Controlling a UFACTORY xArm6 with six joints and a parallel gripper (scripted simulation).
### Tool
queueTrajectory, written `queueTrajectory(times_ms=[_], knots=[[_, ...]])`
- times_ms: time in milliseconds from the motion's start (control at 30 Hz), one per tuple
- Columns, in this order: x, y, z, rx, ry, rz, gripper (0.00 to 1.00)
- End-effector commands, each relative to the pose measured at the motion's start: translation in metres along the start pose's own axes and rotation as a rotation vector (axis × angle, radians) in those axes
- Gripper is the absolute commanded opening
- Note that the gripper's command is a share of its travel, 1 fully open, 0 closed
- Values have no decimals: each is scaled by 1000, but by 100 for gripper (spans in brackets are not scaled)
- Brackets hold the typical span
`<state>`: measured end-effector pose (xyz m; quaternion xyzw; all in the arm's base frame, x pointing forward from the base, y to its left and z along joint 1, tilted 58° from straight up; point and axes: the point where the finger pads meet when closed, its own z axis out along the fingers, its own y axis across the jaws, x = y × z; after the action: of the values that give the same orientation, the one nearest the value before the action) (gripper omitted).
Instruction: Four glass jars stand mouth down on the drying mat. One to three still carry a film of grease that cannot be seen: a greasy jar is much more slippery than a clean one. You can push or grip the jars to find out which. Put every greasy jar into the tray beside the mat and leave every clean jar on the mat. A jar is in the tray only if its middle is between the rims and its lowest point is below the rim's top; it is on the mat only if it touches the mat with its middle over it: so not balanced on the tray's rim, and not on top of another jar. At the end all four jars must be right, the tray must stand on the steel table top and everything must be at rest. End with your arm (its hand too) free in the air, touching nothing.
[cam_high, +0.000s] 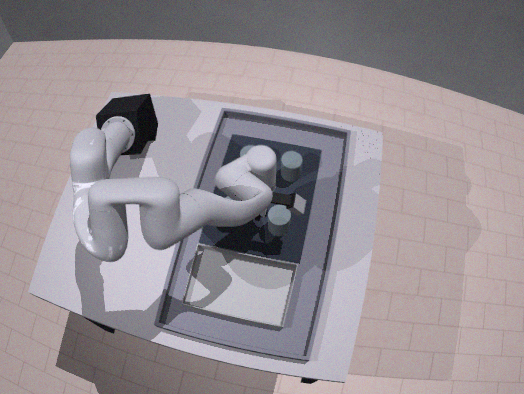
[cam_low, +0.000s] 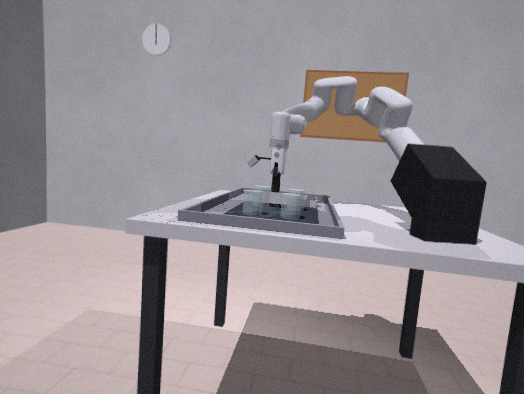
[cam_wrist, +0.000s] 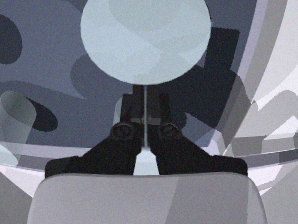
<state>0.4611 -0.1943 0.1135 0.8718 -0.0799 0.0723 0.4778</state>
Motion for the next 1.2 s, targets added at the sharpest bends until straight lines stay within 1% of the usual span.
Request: queueTrajectory(times_ms=[0,1167], knots=[[1,0,-1,1,3,1,0],[6,0,-1,1,3,1,0]])
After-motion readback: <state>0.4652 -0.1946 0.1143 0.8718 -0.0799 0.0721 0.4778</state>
